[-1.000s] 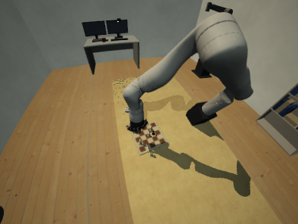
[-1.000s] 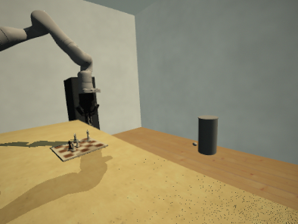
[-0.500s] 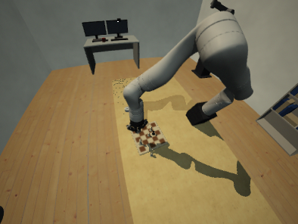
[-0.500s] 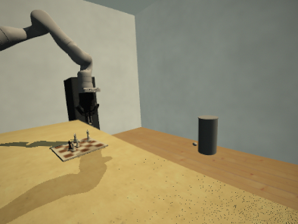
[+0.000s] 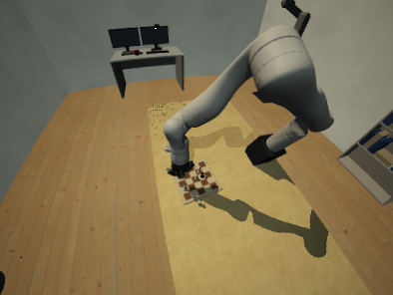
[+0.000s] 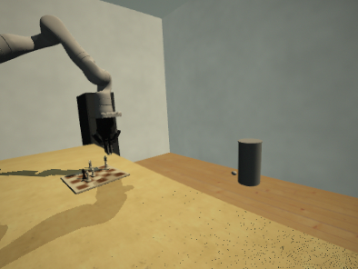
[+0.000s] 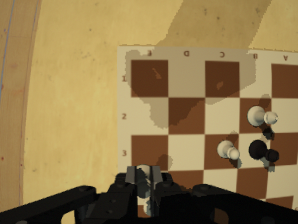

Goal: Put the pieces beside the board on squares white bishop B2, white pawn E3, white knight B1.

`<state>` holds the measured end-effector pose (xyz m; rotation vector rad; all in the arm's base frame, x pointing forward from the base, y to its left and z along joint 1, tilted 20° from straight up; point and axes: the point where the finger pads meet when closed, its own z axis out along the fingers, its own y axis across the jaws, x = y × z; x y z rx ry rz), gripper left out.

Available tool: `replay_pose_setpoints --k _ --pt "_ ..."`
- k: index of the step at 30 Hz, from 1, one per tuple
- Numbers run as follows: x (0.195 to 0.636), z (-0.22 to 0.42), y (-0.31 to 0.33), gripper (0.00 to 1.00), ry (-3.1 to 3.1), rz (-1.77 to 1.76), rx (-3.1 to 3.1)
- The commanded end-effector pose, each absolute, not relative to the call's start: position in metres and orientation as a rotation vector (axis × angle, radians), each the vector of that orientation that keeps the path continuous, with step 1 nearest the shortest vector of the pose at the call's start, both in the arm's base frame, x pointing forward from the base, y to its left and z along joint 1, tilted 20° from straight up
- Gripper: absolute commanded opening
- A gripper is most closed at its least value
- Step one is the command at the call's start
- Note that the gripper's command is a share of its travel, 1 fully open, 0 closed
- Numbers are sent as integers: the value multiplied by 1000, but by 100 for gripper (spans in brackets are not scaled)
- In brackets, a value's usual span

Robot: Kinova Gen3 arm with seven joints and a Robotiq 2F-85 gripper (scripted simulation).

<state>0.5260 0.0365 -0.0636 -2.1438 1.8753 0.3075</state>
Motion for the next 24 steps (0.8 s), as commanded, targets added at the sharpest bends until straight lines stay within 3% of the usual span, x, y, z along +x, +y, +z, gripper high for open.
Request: replay_pose_setpoints --k 1,24 --pt "522 -82 41 0 1880 324 -2148" --pt "522 -128 58 0 1880 324 -2148"
